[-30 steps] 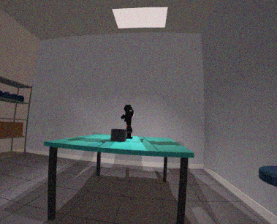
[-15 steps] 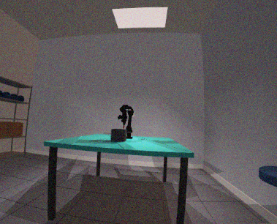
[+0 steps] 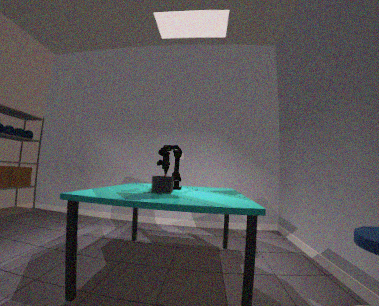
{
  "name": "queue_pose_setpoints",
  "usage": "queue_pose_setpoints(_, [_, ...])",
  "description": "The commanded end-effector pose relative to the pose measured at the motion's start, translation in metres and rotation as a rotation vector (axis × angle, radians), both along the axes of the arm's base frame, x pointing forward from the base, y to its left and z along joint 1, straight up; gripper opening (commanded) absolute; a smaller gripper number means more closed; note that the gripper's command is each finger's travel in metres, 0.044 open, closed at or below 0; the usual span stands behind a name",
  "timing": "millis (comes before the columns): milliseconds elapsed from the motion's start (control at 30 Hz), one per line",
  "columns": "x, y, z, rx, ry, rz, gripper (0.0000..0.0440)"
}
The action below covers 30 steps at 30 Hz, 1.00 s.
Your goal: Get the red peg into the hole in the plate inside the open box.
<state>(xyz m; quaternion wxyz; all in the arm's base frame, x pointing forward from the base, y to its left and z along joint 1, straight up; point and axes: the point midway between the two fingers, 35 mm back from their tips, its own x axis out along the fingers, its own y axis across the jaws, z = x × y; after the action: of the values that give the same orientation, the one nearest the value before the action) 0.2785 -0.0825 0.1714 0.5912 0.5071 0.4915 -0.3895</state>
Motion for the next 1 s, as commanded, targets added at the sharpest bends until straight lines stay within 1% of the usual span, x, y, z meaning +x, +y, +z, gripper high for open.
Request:
queue_pose_setpoints(0, [0.003, -0.004, -0.009, 0.011, 0.013, 0.010, 0.0000])
queue_pose_setpoints(333, [0.015, -0.010, -0.035, 0.034, 0.027, 0.039, 0.0000])
queue_pose_setpoints(967, [0.033, -0.010, -0.082, 0.054, 0.044, 0.140, 0.0000])
